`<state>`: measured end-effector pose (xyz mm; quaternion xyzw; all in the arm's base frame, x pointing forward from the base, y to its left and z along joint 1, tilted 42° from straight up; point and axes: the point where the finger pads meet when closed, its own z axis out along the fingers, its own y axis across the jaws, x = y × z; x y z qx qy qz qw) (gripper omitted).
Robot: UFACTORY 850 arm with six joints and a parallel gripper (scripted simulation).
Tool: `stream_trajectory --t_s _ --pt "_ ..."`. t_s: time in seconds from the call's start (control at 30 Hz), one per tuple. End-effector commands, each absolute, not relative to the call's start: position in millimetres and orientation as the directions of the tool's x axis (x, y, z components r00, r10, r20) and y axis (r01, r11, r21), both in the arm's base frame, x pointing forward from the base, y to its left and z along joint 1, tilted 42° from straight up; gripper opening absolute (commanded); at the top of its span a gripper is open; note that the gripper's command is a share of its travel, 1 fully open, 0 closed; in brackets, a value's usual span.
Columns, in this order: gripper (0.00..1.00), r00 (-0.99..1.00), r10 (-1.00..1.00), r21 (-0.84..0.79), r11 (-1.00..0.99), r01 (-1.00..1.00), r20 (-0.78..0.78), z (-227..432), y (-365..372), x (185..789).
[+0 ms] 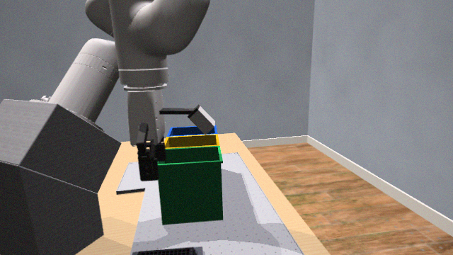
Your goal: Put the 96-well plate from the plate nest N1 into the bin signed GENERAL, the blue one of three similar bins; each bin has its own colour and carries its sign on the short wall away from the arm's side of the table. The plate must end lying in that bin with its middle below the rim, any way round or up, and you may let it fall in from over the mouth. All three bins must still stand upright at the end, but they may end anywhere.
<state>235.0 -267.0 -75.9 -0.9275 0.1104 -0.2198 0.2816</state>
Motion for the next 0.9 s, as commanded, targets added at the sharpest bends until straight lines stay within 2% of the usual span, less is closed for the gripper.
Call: stream_trajectory --t_s 0.0,0.87 --pt "1.00 0.879 -0.329 -0.570 -0.818 -0.082 0.346 -75.8 -267.8 234.9" --pt "1.00 0.879 -0.329 -0.570 -0.818 -0.082 0.346 -100.7 -252.0 250.5"
